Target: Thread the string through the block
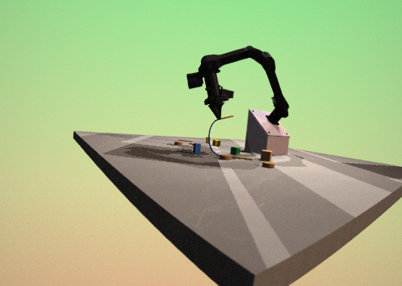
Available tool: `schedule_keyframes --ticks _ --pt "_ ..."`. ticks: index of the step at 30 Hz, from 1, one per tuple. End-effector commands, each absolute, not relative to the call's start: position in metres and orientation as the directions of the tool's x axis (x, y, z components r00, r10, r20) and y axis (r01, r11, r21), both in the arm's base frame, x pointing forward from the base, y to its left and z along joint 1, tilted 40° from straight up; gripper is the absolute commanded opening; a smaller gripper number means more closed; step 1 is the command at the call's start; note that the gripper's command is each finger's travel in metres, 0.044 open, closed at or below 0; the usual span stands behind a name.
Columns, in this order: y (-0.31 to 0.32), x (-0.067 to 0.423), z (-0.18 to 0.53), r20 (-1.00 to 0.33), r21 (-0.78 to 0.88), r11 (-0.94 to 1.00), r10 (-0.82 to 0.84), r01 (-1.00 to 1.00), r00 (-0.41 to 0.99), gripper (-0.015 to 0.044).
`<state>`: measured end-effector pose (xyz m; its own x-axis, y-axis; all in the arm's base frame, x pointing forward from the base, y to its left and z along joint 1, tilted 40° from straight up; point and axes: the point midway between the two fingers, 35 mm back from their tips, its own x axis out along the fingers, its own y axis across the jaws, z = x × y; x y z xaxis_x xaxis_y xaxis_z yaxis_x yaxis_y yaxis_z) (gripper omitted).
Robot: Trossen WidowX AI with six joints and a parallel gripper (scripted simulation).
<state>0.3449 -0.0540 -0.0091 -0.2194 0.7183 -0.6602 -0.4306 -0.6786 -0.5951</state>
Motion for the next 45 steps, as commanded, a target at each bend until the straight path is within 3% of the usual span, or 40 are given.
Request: schedule_keyframes --ticks 1,12,23,34,45 --pt "-0.0534 0.3457 -0.0089 -0.655 -0.602 -0.674 0.724 -0.429 -0.217 0.0" --pt "-0.0536 0.3461 -0.0091 -0.651 -0.732 -0.677 0.729 -0.079 -0.212 0.0" --pt "-0.0539 0.3465 -0.0094 -0.647 -0.757 -0.586 0.734 0.288 -0.207 0.0" --pt "-0.0542 0.3468 -0.0096 -0.642 -0.671 -0.415 0.74 0.615 -0.201 0.0" --pt "-0.0545 0.3472 -0.0098 -0.638 -0.483 -0.189 0.745 0.855 -0.196 0.0"
